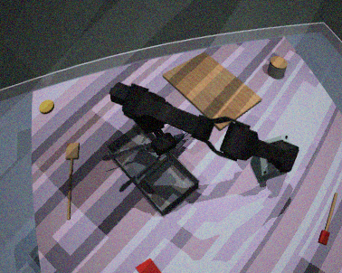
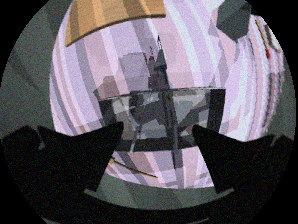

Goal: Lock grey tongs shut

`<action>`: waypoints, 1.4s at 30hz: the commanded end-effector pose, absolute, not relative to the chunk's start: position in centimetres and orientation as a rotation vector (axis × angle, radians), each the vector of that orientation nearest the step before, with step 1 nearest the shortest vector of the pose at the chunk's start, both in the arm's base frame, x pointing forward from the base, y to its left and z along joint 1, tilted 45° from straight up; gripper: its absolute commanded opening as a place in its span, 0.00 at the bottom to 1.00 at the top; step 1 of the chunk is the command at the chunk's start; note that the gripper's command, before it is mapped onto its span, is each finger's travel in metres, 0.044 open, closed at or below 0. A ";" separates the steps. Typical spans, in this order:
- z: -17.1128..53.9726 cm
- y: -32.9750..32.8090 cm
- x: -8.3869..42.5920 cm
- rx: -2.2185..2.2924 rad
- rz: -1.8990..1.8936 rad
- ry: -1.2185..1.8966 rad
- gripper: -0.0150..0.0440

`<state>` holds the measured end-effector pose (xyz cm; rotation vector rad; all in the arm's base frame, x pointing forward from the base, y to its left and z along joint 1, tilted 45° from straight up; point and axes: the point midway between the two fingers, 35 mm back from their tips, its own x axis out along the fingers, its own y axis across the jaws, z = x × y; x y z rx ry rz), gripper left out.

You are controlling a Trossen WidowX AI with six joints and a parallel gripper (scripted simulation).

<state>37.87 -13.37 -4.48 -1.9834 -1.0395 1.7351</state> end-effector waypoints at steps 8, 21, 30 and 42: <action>-5.4 -12.3 38.1 -1.982 1.730 -1.035 1.00; -7.0 -10.9 38.3 -1.983 1.729 -1.035 1.00; -8.1 -9.9 38.3 -1.983 1.729 -1.035 1.00; -9.5 -8.5 38.3 -1.983 1.727 -1.036 1.00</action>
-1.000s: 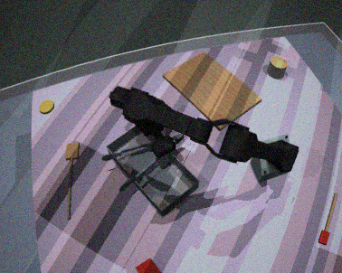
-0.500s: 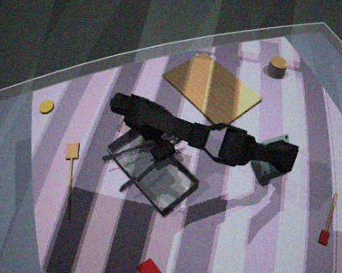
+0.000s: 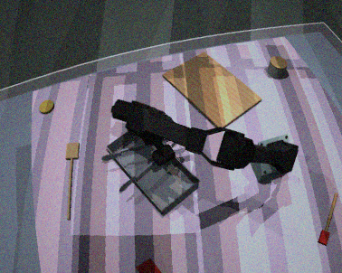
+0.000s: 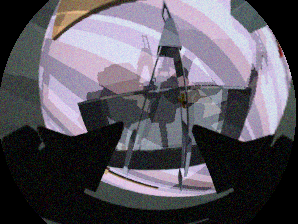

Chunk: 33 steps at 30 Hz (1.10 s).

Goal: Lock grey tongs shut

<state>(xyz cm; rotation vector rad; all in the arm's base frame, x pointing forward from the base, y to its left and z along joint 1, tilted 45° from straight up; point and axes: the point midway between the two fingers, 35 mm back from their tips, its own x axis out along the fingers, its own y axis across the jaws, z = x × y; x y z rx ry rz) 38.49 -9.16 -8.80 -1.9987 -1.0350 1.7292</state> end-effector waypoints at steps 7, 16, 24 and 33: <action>-10.3 -7.6 38.2 -1.982 1.727 -1.037 1.00; -11.3 -6.5 38.0 -1.981 1.725 -1.039 1.00; -11.6 -6.2 38.0 -1.980 1.725 -1.039 1.00; -11.3 -6.5 38.2 -1.993 1.728 -1.041 0.80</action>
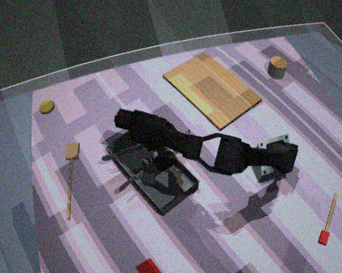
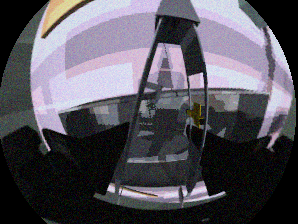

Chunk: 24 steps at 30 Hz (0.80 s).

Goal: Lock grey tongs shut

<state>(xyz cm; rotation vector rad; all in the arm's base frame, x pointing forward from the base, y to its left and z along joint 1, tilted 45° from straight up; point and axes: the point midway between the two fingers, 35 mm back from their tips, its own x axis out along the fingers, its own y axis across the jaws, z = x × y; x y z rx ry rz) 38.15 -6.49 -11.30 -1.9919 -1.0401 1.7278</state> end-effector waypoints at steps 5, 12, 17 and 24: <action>-11.3 -6.5 38.2 -1.993 1.728 -1.041 0.74; -11.3 -6.5 38.2 -1.993 1.728 -1.041 0.66; -11.3 -6.5 38.2 -1.993 1.728 -1.041 0.61; -11.3 -6.5 38.2 -1.993 1.728 -1.041 0.53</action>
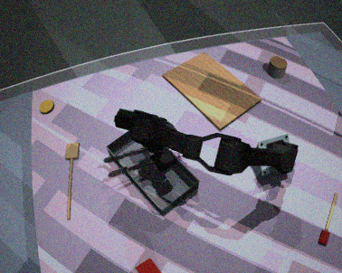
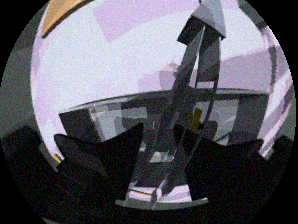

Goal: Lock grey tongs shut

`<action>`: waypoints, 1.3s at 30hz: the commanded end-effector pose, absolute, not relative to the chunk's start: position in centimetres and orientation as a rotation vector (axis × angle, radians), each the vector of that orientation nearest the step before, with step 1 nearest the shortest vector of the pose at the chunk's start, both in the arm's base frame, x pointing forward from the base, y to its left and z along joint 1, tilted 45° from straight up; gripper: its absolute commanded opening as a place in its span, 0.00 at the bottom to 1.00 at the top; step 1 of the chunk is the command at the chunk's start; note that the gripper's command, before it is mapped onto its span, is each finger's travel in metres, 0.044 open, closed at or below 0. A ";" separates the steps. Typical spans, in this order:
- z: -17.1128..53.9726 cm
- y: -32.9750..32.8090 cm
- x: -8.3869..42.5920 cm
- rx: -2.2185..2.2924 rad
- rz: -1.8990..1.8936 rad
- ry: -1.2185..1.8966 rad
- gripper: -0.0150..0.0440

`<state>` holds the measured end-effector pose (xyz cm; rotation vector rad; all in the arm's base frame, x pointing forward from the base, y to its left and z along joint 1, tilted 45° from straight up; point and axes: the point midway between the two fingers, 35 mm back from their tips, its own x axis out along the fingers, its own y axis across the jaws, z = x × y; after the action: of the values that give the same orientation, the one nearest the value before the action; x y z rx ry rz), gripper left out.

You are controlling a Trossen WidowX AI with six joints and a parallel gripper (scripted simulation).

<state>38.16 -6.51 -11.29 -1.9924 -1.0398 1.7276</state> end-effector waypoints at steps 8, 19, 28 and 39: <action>-11.3 -6.5 38.2 -1.993 1.728 -1.041 0.44; -11.3 -6.5 38.2 -1.993 1.728 -1.041 0.31; -11.3 -6.5 38.2 -1.993 1.728 -1.041 0.01; -3.9 -13.9 38.4 -1.985 1.732 -1.034 0.00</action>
<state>38.63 -10.16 -7.44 -1.9727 -1.0477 1.7353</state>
